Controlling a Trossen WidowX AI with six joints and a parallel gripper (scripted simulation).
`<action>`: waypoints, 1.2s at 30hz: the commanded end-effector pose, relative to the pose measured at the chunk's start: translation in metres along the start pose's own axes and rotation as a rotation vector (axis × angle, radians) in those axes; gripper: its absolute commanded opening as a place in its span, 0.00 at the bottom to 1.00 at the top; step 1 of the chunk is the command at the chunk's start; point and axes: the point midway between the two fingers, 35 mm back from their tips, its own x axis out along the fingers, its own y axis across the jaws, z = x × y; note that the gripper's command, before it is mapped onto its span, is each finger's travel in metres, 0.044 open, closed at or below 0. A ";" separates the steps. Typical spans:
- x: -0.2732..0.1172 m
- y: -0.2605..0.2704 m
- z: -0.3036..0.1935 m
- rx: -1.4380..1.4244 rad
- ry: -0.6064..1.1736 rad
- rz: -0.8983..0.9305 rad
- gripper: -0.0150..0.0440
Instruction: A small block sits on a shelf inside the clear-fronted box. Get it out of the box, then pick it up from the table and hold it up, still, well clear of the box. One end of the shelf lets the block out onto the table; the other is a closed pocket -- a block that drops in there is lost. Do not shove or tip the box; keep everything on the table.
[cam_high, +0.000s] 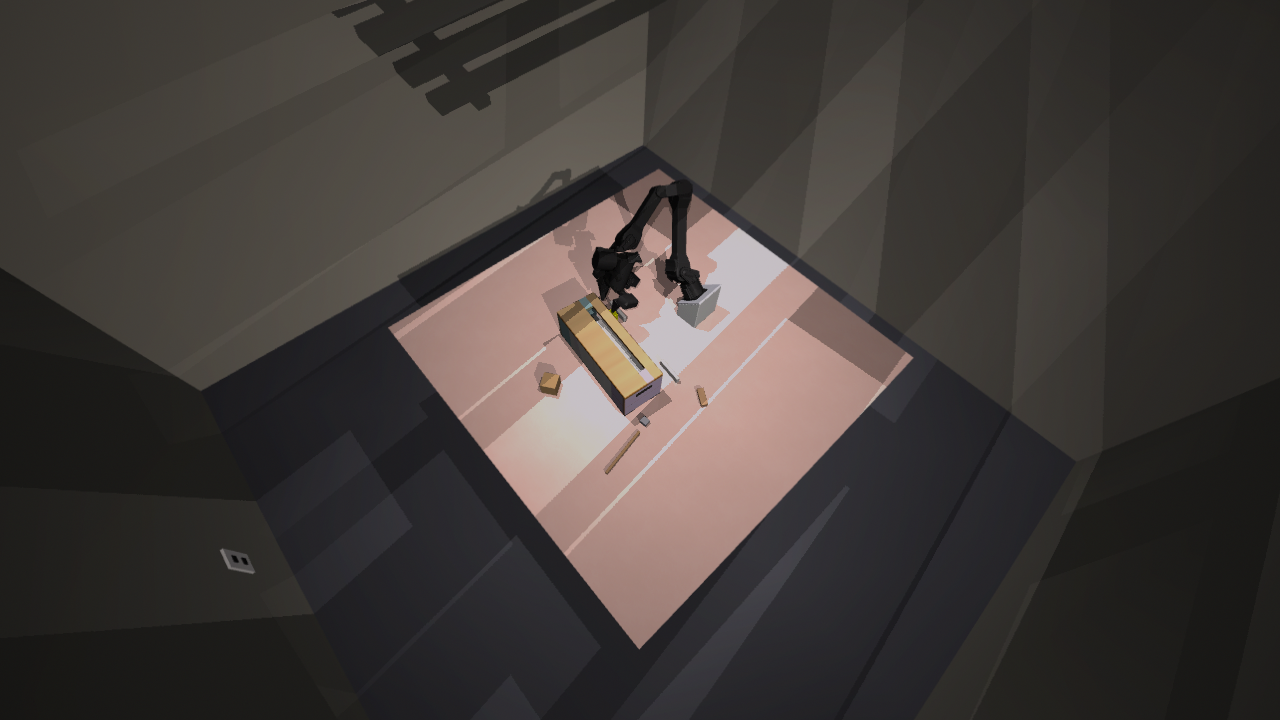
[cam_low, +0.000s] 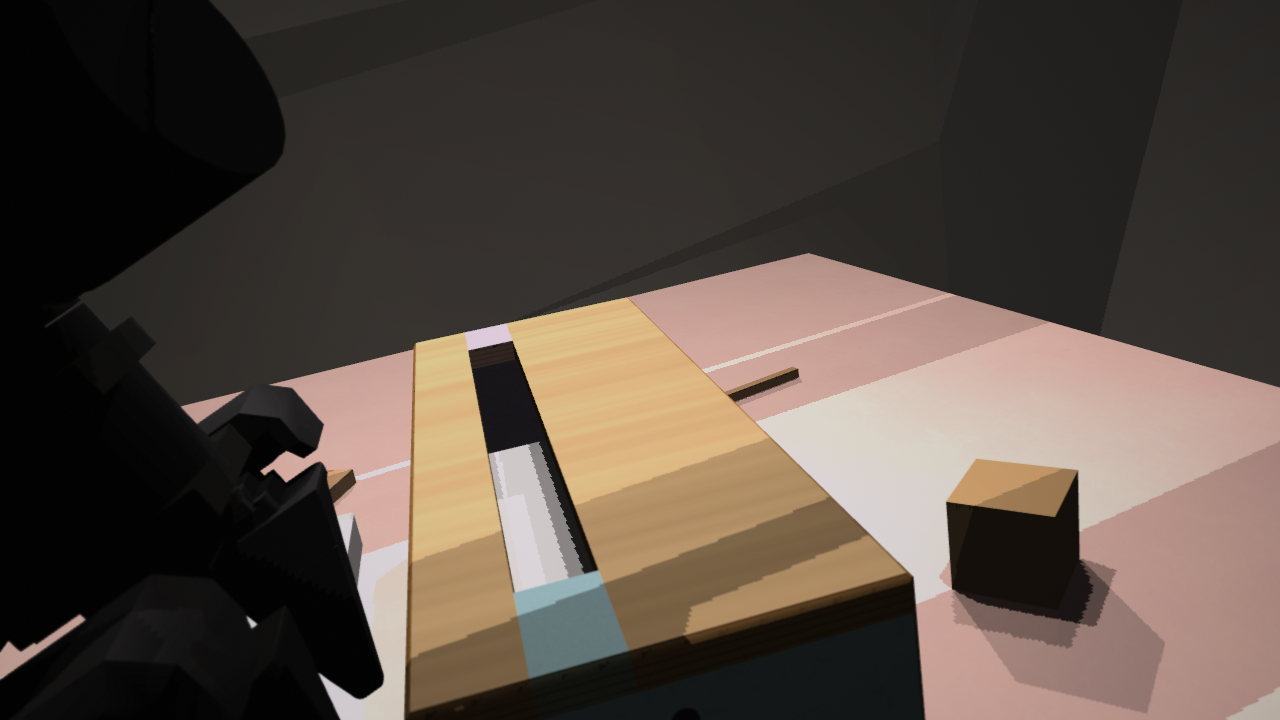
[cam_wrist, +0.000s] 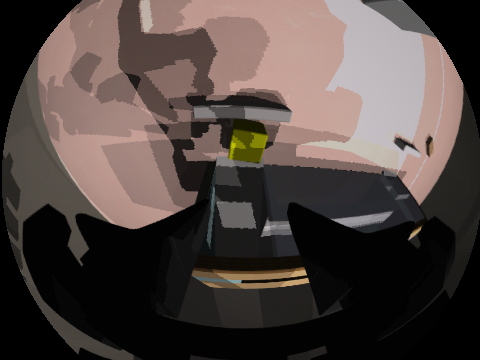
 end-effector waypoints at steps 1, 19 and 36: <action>0.016 0.002 0.011 -0.006 0.009 0.009 0.74; 0.040 0.001 0.018 -0.005 0.007 0.007 0.74; 0.064 0.002 0.030 -0.006 0.008 0.010 0.74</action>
